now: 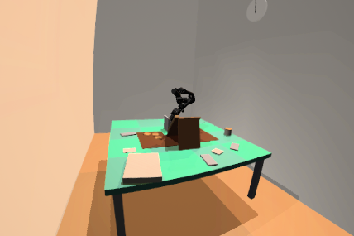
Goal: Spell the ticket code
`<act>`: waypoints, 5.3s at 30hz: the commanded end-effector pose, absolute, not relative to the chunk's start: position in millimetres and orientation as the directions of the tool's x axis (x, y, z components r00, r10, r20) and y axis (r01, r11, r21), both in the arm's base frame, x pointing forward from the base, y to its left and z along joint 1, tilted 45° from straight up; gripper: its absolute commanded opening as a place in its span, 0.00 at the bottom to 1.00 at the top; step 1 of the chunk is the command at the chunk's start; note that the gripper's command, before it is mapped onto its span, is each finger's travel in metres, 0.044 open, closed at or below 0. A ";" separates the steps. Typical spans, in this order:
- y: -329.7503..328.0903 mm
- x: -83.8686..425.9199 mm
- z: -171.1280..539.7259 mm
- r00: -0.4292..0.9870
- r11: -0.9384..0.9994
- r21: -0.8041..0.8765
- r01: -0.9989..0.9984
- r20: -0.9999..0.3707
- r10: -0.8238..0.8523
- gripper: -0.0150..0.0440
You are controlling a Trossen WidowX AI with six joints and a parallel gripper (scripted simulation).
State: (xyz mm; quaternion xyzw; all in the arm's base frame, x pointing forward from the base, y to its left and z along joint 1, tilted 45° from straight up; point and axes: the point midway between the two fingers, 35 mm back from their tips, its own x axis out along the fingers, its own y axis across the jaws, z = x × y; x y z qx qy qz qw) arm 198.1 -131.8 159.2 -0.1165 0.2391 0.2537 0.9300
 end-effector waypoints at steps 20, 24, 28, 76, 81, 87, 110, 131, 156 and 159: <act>-145.7 195.5 183.4 0.746 0.679 -0.365 -0.637 -0.512 0.425 1.00; -130.9 191.3 208.6 0.746 0.680 -0.363 -0.638 -0.512 0.426 1.00; -130.9 191.3 208.6 0.746 0.680 -0.363 -0.638 -0.512 0.426 1.00; -163.4 147.8 -134.6 0.136 -0.092 0.100 0.991 -0.722 0.678 0.83; -151.0 133.6 -160.5 0.076 -0.215 -0.104 0.971 -0.717 0.693 0.83; -149.7 130.8 -159.9 0.076 -0.216 -0.106 0.971 -0.717 0.693 0.83; -125.1 131.2 -183.1 0.076 -0.216 -0.105 0.971 -0.716 0.693 0.83; -121.5 131.7 -186.9 0.076 -0.216 -0.105 0.971 -0.716 0.694 0.83; -111.8 132.7 -196.4 0.077 -0.216 -0.105 0.971 -0.716 0.694 0.83; -111.8 132.7 -196.4 0.077 -0.216 -0.105 0.971 -0.716 0.694 0.83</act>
